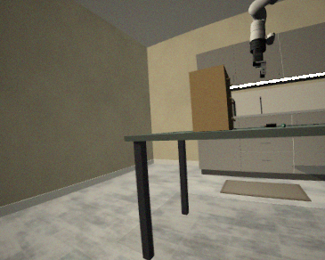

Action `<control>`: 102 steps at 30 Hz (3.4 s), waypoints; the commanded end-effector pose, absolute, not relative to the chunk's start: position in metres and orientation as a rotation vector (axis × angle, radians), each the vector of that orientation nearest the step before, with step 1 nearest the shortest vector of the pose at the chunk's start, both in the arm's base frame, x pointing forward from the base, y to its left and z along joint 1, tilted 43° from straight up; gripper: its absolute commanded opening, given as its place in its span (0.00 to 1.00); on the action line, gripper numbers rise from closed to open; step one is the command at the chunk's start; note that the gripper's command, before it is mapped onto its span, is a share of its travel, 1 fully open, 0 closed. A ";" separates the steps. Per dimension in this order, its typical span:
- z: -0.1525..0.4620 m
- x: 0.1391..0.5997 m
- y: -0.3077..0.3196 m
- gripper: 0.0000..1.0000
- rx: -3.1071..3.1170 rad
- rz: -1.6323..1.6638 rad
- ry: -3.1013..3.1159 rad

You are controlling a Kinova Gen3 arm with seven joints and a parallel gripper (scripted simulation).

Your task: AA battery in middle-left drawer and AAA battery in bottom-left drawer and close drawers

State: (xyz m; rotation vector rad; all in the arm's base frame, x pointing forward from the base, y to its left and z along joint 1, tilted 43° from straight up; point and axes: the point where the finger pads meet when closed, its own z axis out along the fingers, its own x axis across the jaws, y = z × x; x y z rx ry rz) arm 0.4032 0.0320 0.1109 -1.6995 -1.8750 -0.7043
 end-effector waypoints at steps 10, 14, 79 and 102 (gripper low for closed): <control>0.104 0.406 0.037 1.00 -1.751 -0.784 -1.867; 0.102 0.408 0.039 1.00 -1.766 -0.811 -1.864; 0.059 0.437 0.082 1.00 -2.034 -1.343 -1.770; 0.050 0.444 0.091 1.00 -2.088 -1.469 -1.733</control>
